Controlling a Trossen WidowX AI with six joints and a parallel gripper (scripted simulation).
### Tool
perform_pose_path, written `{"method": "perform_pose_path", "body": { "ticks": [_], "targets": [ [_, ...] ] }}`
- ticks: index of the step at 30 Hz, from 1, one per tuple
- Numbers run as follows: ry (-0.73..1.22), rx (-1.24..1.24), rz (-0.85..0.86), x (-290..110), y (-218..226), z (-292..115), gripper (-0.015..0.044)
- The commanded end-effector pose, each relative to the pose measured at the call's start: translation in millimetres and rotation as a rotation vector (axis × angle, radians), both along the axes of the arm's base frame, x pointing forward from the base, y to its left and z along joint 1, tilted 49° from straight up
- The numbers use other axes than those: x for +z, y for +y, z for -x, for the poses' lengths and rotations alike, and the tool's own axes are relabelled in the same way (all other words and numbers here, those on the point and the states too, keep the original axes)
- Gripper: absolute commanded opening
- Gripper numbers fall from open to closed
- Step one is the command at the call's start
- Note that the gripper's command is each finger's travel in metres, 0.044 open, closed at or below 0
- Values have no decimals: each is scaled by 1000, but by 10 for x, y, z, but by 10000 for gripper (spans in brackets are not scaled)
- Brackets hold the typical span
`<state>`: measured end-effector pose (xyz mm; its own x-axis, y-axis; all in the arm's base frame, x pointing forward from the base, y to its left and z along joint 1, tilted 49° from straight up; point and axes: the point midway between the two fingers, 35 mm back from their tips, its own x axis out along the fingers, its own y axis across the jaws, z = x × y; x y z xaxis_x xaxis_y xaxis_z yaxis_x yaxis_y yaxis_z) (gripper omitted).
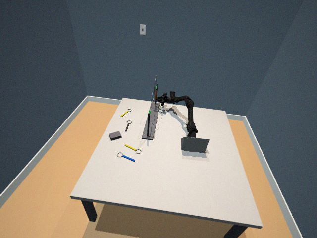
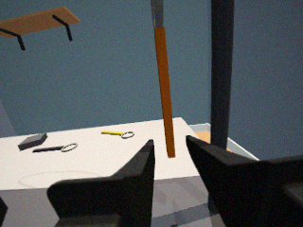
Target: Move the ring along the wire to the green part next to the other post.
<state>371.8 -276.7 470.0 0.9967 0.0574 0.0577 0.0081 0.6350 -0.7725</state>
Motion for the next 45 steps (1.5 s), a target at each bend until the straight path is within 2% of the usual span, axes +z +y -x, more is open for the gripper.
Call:
{"method": "perform_pose_path", "body": {
  "ticks": [1,21,45],
  "targets": [
    [-1,-3,3,11,-8,-81,160],
    [-3,-3,1,29,17,-386,160],
    [-3,-3,1,29,18,-389,160]
  ]
}}
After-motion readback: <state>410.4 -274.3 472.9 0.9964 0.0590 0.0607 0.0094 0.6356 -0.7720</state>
